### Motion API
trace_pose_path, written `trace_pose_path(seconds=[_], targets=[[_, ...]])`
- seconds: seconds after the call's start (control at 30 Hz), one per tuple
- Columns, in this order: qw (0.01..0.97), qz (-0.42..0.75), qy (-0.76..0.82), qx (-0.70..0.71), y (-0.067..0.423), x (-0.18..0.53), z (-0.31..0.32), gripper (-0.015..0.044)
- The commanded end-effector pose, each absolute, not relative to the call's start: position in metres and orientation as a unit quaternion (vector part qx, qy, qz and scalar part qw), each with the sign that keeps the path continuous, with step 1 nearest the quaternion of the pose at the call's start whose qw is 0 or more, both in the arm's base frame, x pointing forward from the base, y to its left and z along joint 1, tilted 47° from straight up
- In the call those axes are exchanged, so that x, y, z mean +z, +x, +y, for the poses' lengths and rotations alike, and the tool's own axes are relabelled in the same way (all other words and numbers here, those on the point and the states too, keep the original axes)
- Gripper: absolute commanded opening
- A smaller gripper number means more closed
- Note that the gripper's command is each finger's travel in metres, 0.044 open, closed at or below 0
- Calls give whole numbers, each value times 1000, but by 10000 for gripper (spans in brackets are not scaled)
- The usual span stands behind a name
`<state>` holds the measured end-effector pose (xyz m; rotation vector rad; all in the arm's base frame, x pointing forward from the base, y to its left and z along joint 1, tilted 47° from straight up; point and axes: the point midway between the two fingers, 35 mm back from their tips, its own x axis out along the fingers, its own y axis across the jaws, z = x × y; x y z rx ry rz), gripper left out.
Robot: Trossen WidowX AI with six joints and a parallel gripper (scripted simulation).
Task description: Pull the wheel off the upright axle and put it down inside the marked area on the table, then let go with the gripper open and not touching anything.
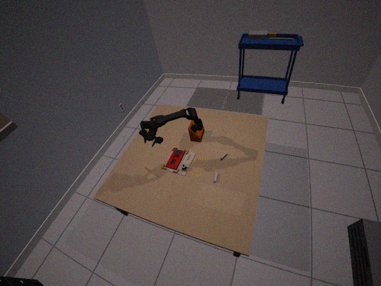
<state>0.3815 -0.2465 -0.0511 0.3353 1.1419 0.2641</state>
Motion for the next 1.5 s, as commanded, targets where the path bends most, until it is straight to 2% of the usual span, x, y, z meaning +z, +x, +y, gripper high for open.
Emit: trace_pose_path(seconds=[0.0,0.37,0.73,1.13,1.47], targets=[[799,550,181,161,392,-39,-198,300],[728,600,226,244,398,-9,-77,300],[637,661,256,302,372,22,33,300],[631,665,257,305,368,18,37,300],[631,665,257,305,365,-19,77,300]])
